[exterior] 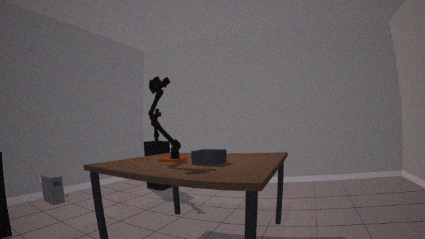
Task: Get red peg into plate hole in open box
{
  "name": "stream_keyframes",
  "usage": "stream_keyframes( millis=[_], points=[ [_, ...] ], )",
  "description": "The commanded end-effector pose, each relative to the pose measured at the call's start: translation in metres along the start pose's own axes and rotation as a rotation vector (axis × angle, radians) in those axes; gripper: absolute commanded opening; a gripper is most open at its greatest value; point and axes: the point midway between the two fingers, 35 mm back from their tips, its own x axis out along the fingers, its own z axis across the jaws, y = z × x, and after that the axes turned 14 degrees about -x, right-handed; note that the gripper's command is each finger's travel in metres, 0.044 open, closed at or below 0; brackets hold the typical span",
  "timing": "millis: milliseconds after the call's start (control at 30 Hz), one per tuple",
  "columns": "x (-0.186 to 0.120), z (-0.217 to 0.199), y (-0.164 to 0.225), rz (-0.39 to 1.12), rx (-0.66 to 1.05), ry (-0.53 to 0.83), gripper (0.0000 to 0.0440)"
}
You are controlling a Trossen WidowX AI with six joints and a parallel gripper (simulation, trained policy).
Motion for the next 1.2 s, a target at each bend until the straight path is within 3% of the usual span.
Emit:
stream_keyframes(
  millis=[0, 67, 567, 1167],
  points=[
    [0.000, -0.006, 0.000, -0.015, 0.015, 0.028, 0.0420],
    [0.000, -0.019, 0.004, -0.036, 0.059, 0.079, 0.0440],
    [-0.014, -0.117, 0.071, -0.097, 0.416, 0.458, 0.0440],
    [-0.076, -0.194, 0.190, -0.092, 0.798, 0.958, 0.0440]
  ],
)
